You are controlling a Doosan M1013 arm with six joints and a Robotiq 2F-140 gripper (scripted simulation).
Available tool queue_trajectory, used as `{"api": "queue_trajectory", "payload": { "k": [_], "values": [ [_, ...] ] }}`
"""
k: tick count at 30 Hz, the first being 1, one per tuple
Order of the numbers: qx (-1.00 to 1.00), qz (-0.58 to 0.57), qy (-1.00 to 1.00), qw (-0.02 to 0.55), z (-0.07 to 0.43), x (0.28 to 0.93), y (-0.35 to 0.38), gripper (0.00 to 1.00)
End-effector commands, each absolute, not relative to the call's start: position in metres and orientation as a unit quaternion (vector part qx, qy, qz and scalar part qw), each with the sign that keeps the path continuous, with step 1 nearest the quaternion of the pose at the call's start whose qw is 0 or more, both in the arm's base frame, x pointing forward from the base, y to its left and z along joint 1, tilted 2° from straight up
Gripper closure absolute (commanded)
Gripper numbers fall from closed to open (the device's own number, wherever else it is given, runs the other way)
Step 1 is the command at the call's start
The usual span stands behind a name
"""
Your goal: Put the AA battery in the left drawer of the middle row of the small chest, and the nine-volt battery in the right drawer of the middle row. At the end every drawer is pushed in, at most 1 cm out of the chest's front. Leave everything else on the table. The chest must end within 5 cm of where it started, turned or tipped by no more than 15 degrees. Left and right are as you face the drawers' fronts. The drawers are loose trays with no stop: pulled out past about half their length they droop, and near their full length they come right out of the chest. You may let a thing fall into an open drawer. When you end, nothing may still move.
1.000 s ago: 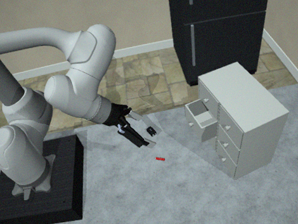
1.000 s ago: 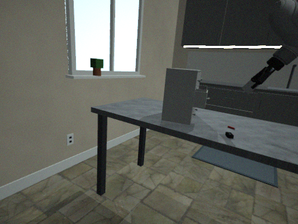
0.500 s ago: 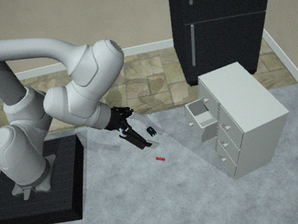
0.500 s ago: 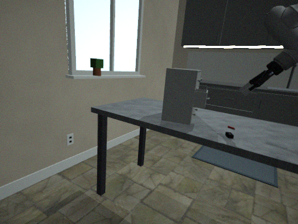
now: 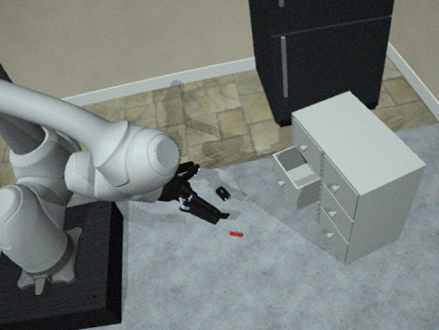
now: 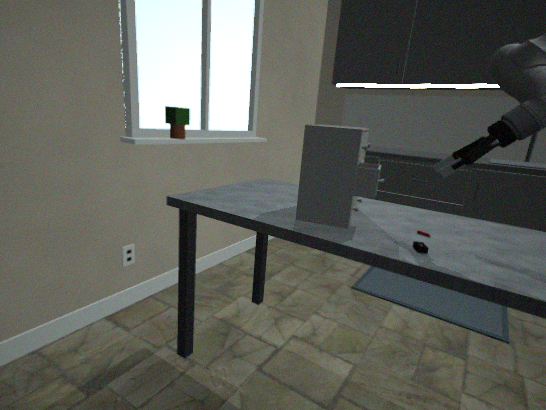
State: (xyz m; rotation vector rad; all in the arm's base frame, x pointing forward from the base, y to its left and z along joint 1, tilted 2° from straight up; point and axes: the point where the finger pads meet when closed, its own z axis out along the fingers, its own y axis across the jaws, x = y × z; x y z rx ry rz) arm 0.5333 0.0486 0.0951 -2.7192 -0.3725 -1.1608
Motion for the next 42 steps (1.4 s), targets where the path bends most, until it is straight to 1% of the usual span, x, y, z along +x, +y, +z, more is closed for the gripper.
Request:
{"api": "queue_trajectory", "payload": {
  "k": [1,19,41,42],
  "values": [
    [-0.880,-0.453,-0.120,0.079,0.088,0.537,0.052,0.00],
    [-0.830,-0.539,-0.112,0.091,0.071,0.553,0.057,0.00],
    [-0.818,-0.556,-0.110,0.093,0.068,0.556,0.058,0.00],
    [-0.818,-0.556,-0.110,0.093,0.068,0.556,0.058,1.00]
  ]
}}
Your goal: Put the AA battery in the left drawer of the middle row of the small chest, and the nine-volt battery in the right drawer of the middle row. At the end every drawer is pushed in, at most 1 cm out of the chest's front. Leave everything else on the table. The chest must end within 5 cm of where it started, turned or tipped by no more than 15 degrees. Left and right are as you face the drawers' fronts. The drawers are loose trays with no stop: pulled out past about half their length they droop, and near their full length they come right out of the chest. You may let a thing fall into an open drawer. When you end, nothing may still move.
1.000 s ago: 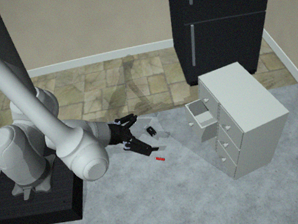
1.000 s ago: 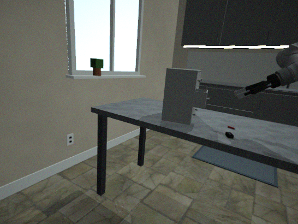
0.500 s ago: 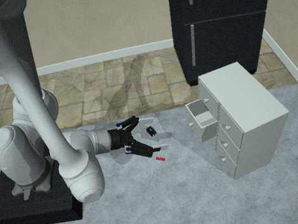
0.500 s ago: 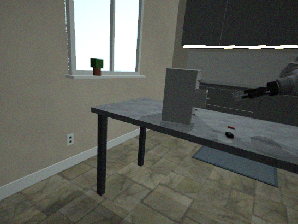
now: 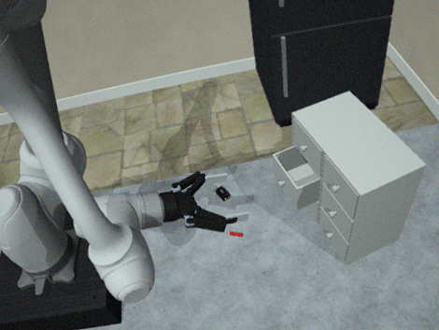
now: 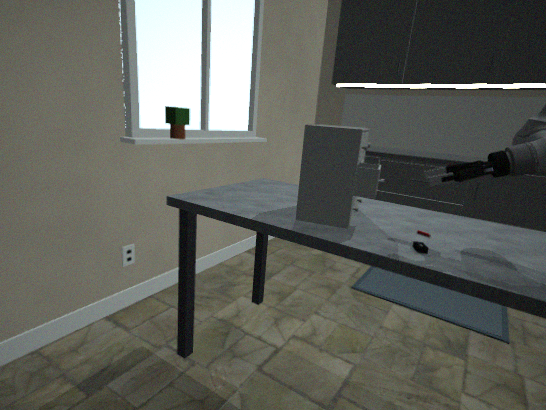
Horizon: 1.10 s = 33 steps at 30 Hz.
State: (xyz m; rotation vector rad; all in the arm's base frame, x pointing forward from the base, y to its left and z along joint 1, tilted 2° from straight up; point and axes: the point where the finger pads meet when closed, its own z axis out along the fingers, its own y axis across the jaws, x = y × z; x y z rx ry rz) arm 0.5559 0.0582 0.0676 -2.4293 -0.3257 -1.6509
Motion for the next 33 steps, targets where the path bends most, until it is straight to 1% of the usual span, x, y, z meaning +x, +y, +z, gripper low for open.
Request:
{"api": "queue_trajectory", "payload": {
  "k": [1,23,33],
  "values": [
    [-0.818,-0.556,-0.110,0.093,0.068,0.556,0.058,1.00],
    [-0.818,-0.556,-0.110,0.093,0.067,0.557,0.058,1.00],
    [-0.818,-0.556,-0.110,0.093,0.064,0.567,0.062,1.00]
  ]
}}
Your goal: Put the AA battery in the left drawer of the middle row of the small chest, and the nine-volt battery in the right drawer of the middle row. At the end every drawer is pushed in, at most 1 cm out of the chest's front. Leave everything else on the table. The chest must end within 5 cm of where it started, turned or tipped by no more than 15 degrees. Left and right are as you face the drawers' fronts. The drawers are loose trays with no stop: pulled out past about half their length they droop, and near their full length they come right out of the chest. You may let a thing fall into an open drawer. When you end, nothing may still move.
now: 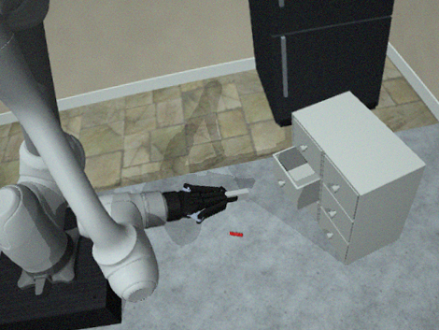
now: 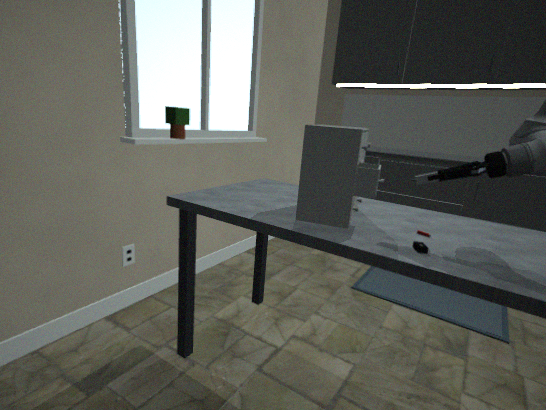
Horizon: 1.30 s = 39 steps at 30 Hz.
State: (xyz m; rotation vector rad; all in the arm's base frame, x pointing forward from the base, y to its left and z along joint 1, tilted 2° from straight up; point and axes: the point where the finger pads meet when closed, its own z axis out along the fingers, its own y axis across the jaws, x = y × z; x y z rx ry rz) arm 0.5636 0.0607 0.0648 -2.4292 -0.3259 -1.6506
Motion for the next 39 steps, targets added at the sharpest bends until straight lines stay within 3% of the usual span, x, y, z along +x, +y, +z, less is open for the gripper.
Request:
{"api": "queue_trajectory", "payload": {
  "k": [1,20,39],
  "values": [
    [-0.818,-0.556,-0.110,0.093,0.063,0.570,0.062,1.00],
    [-0.818,-0.556,-0.110,0.093,0.047,0.615,0.076,1.00],
    [-0.818,-0.556,-0.110,0.093,0.046,0.618,0.077,1.00]
  ]
}}
